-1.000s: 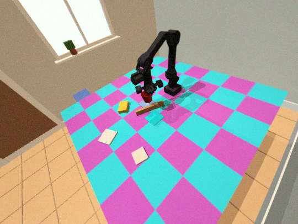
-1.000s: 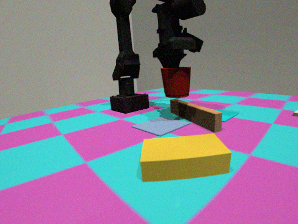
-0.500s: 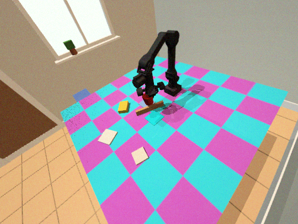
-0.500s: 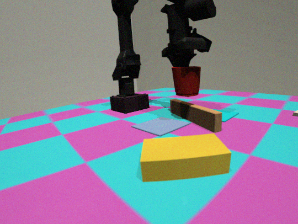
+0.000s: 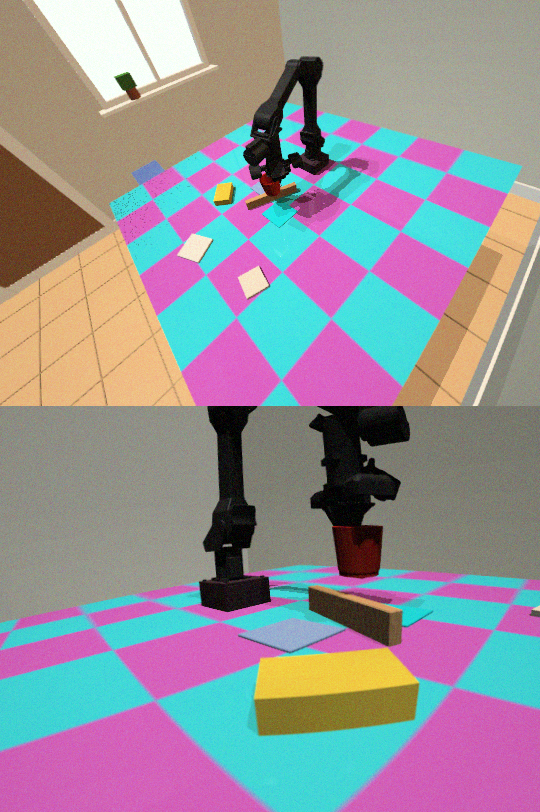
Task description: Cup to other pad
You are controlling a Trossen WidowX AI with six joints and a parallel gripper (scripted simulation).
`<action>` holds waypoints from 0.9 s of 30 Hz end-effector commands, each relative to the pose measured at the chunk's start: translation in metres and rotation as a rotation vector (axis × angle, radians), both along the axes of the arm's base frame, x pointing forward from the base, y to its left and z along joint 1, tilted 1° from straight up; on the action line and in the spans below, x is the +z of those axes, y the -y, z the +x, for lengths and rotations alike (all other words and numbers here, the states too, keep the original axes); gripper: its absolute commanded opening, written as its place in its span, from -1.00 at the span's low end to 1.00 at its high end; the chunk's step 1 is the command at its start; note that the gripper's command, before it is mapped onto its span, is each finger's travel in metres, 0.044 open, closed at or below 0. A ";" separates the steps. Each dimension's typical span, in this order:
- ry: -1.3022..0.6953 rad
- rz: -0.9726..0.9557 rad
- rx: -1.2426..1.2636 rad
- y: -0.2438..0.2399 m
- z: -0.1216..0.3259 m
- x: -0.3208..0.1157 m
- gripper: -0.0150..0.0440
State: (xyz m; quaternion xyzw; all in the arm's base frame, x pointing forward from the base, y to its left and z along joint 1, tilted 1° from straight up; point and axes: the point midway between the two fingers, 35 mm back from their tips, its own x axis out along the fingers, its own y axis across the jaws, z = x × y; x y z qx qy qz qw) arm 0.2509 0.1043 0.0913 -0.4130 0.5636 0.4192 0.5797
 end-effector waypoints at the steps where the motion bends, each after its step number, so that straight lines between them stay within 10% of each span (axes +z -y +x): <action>1: 0.000 0.008 -0.005 -0.011 0.003 0.002 -0.49; 27: 0.001 0.012 -0.005 -0.058 0.012 0.002 -0.49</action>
